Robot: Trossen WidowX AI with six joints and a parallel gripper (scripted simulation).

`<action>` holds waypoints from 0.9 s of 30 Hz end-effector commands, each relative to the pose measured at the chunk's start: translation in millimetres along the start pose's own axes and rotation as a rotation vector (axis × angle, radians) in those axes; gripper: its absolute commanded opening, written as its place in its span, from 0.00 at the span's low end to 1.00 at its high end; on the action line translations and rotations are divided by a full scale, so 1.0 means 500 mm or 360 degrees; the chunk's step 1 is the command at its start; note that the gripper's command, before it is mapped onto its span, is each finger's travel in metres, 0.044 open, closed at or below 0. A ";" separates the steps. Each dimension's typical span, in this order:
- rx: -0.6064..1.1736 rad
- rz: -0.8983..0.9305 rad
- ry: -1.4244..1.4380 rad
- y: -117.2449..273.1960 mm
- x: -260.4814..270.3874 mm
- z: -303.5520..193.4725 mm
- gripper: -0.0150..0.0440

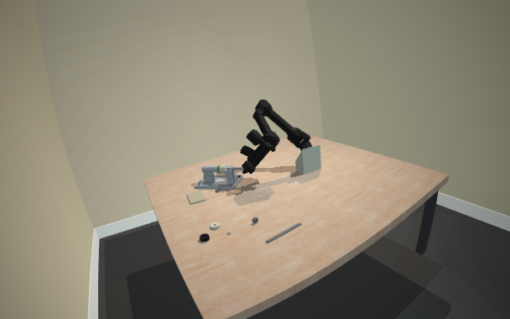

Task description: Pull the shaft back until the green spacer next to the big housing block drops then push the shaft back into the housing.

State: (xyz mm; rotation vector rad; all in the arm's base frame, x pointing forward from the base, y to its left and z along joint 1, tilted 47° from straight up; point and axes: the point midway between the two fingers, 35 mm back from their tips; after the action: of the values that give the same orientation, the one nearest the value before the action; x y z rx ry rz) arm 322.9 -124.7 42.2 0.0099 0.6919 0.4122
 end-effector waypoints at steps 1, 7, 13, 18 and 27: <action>0.0000 -0.0003 -0.0008 0.002 0.000 -0.001 0.25; 0.0000 -0.0003 -0.0008 0.003 0.000 -0.002 0.25; 0.0000 -0.0003 -0.0008 0.003 0.000 -0.003 0.25; 0.0000 -0.0003 -0.0008 0.004 0.000 -0.003 0.25; 0.0000 -0.0003 -0.0008 0.005 0.000 -0.004 0.25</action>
State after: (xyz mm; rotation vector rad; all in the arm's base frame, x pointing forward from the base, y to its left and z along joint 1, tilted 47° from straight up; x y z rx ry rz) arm 321.3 -123.3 41.0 0.0100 0.6918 0.4122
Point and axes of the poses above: the point midway between the two fingers, 35 mm back from their tips, its own y axis back along the fingers, its own x axis across the jaws, z = x × y, and after that the axes turned 5 degrees about y, right-handed
